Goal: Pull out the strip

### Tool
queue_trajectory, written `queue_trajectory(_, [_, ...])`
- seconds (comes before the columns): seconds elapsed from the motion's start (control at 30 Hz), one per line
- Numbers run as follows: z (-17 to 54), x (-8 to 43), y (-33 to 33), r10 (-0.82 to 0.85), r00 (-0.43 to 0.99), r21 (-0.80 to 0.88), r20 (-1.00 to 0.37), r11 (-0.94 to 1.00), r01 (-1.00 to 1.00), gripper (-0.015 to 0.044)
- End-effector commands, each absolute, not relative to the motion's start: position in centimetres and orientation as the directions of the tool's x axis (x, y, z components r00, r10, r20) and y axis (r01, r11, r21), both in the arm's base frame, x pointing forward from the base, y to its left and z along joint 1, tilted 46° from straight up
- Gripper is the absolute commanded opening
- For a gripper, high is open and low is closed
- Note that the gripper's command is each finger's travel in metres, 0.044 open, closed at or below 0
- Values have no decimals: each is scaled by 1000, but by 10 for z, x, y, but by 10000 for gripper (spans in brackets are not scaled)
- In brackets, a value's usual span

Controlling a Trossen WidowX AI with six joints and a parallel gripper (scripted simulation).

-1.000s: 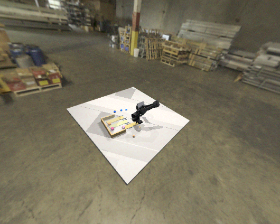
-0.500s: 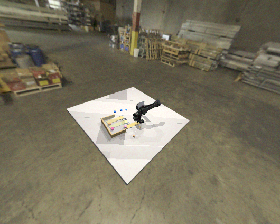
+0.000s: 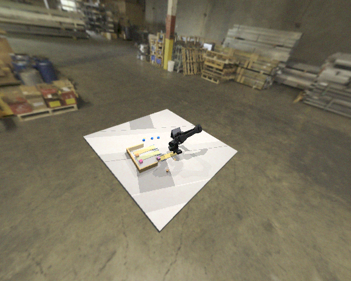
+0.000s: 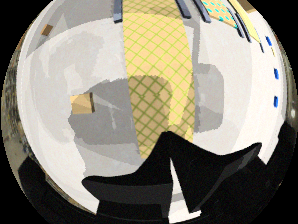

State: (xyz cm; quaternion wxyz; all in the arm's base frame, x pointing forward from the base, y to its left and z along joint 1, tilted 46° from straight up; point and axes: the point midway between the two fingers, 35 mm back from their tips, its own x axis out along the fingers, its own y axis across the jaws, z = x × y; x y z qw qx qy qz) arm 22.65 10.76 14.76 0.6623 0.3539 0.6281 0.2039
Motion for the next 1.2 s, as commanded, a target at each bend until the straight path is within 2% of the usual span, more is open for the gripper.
queue_trajectory(0.0, [143,219,110,716,101,720,-690,667,190,0])
queue_trajectory(0.2, [143,219,110,716,101,720,-690,667,190,0])
queue_trajectory(0.47, [175,222,78,715,100,719,-692,669,191,0])
queue_trajectory(0.67, [176,248,73,715,101,709,-692,647,281,157])
queue_trajectory(1.0, [178,287,63,714,103,709,-692,647,282,420])
queue_trajectory(1.03, [178,291,61,714,103,709,-692,647,282,440])
queue_trajectory(1.17, [179,307,57,714,103,709,-692,647,281,440])
